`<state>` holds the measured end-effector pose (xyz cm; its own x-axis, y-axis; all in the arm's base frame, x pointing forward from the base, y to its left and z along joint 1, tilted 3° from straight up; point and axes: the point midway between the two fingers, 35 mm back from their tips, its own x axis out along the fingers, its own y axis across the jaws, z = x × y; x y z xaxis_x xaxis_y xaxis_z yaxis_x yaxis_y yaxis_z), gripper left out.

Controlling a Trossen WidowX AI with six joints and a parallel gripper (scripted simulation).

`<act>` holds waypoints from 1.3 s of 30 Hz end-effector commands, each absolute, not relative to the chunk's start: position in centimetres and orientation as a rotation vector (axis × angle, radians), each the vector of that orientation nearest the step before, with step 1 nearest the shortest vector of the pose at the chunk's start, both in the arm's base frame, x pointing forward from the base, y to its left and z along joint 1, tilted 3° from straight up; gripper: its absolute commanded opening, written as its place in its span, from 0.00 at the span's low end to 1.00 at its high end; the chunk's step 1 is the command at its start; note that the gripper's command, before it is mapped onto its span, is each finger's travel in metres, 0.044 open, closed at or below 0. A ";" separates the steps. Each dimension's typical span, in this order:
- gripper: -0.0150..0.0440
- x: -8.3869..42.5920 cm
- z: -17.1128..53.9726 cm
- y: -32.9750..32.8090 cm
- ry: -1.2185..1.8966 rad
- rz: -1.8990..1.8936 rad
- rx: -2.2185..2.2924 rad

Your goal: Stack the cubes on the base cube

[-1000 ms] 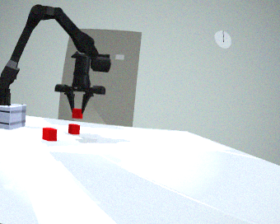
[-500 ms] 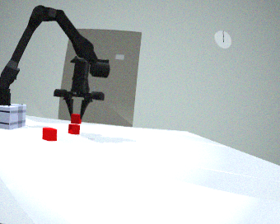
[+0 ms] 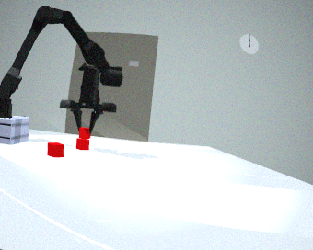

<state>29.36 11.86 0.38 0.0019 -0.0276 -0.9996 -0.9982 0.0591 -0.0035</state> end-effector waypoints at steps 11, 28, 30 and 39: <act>0.60 29.4 1.3 11.9 1.255 1.150 -1.187; 0.60 29.4 3.4 11.9 1.255 1.150 -1.187; 0.60 29.4 3.4 11.9 1.255 1.150 -1.187; 0.70 30.5 4.6 5.6 1.311 1.055 -1.096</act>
<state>30.32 7.56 4.01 -0.0032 -0.0311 -0.9995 -0.9888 0.1492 -0.0015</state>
